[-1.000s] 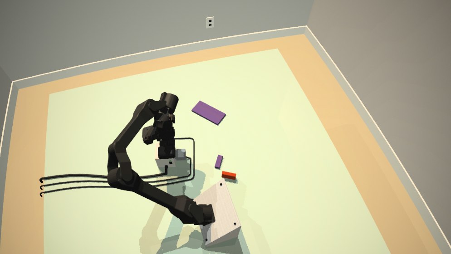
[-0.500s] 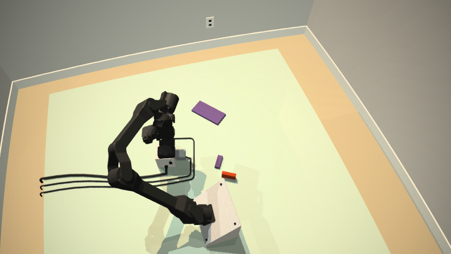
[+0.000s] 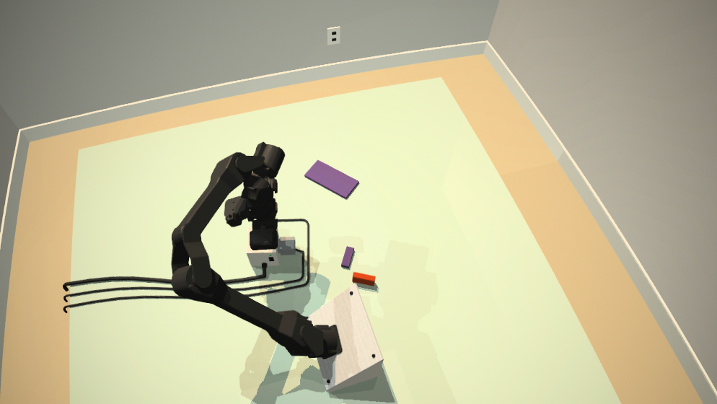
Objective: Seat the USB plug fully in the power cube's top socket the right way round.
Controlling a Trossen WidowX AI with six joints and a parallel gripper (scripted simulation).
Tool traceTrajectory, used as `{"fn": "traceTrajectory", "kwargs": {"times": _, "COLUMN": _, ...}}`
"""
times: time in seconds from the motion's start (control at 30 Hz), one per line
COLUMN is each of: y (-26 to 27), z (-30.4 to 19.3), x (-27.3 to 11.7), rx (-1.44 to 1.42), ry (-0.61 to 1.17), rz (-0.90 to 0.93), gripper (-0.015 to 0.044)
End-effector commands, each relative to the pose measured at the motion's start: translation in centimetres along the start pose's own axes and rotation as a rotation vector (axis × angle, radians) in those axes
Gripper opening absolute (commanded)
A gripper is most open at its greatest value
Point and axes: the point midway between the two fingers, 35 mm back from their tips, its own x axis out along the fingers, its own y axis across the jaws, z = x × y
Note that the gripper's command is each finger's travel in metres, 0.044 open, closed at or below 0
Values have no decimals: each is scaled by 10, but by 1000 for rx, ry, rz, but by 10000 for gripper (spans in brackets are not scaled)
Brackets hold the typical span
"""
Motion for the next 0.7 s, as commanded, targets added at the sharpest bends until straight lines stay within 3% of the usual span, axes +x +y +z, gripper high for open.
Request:
{"fn": "traceTrajectory", "kwargs": {"times": 0.0, "y": -1, "z": -1, "x": -4, "rx": -2, "ry": 4, "rz": -1, "gripper": 0}}
{"fn": "traceTrajectory", "kwargs": {"times": 0.67, "y": -1, "z": -1, "x": -14, "rx": 12, "ry": 3, "rz": -1, "gripper": 0}}
